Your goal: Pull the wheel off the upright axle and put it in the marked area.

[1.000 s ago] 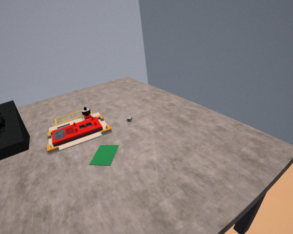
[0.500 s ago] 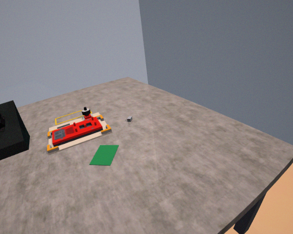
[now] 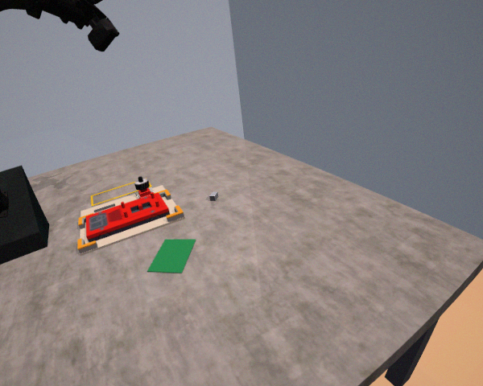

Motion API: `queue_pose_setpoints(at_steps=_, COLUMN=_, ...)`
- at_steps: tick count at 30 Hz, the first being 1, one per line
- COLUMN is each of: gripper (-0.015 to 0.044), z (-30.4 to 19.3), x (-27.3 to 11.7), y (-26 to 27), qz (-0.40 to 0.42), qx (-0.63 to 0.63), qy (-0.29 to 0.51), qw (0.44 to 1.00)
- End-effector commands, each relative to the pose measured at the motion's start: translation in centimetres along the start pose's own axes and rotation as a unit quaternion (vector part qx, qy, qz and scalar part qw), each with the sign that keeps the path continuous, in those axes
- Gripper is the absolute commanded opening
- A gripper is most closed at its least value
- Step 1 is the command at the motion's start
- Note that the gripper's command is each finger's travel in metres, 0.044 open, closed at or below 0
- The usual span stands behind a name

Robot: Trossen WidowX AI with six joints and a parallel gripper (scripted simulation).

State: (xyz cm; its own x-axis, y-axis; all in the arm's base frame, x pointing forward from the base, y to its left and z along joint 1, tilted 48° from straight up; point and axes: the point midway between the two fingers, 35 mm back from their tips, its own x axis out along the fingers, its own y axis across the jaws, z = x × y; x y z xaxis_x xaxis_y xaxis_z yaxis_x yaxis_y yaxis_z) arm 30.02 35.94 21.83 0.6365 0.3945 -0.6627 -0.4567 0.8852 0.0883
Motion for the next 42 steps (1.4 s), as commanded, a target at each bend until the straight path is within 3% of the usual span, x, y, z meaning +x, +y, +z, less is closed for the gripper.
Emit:
queue_pose_setpoints(at_steps=1, gripper=0.03, z=-2.4, x=3.4, y=-4.5, qz=-0.091, qx=0.006, qy=0.059, qw=0.994)
queue_pose_setpoints(at_steps=10, gripper=0.03, z=-9.3, x=7.7, y=-15.3, qz=-0.286, qx=-0.001, qy=0.207, qw=0.936)
queue_pose_setpoints(at_steps=19, gripper=0.03, z=-16.7, x=7.7, y=-26.0, qz=-0.45, qx=-0.041, qy=0.371, qw=0.812)
queue_pose_setpoints(at_steps=35, gripper=0.03, z=-18.2, x=7.2, y=-26.3, qz=-0.459, qx=-0.046, qy=0.384, qw=0.8)
queue_pose_setpoints(at_steps=42, gripper=0.03, z=-20.5, x=8.6, y=-29.7, qz=-0.459, qx=-0.046, qy=0.384, qw=0.8)
